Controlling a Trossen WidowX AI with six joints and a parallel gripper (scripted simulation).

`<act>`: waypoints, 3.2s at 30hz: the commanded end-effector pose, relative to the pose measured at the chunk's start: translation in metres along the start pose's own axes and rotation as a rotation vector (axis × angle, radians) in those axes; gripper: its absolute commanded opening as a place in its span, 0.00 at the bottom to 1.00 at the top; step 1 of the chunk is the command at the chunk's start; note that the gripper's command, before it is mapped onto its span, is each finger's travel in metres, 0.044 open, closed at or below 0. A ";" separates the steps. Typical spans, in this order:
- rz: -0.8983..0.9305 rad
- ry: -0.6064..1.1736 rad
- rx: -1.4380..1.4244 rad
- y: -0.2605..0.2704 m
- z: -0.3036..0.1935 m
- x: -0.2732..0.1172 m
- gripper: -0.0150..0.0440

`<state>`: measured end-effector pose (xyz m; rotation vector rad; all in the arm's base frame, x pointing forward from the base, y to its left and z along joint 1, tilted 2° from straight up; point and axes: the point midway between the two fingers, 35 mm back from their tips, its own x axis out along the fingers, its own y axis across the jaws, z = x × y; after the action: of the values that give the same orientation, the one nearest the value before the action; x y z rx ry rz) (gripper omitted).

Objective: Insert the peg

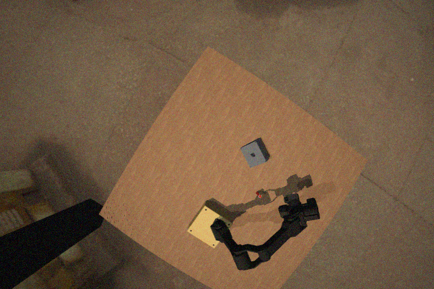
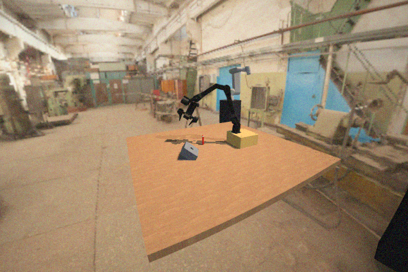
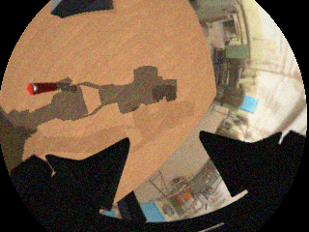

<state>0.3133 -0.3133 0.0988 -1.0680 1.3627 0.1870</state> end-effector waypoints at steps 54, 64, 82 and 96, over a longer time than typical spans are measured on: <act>0.449 -0.348 -0.652 0.185 0.096 -0.009 1.00; 0.449 -0.348 -0.652 0.194 0.098 0.004 1.00; 0.446 -0.342 -0.647 0.193 0.098 0.006 0.56; 0.446 -0.342 -0.647 0.193 0.098 0.006 0.25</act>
<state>0.2540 -0.1412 -0.0195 -1.1642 1.2303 1.1495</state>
